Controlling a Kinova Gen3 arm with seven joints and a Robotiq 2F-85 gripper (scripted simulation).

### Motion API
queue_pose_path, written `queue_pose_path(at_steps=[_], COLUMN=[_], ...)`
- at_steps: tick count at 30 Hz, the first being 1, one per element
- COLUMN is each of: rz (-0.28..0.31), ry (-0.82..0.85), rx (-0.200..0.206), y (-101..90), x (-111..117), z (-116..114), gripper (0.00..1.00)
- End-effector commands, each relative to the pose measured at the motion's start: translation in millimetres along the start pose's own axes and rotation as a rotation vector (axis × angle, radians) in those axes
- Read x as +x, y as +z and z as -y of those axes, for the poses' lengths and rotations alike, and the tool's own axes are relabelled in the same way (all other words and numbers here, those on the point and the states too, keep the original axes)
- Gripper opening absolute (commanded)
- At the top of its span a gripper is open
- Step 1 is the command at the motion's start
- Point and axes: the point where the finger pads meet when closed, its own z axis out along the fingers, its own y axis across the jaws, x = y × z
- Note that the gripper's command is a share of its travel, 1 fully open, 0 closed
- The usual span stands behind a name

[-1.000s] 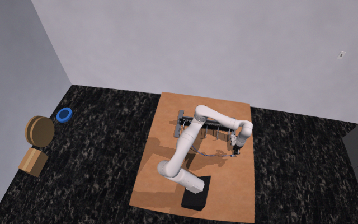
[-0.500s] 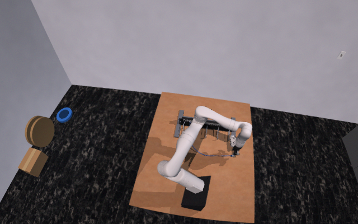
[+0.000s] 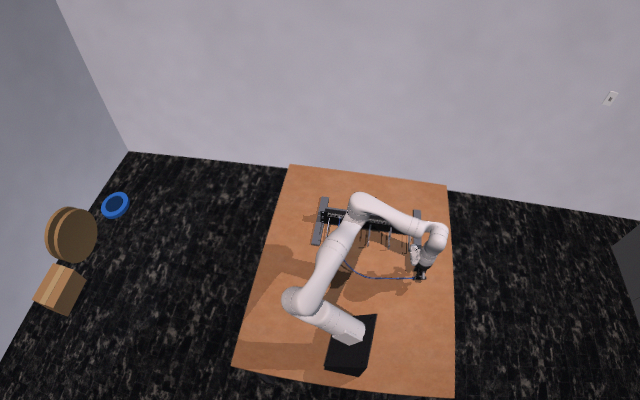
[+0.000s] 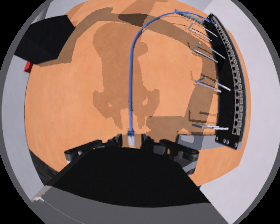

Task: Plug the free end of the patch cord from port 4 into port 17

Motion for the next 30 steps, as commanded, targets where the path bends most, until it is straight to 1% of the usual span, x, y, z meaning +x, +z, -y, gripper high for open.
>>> queue_pose_path(at_steps=[1,10,30], rz=[0.004,0.003,0.005], ry=[-0.011,-0.007,-0.008], rx=[0.003,0.003,0.006], y=[8.1,18.2,21.5], x=[-1,-1,-2], z=[-1,-1,-1], gripper=[0.37,0.37,0.37])
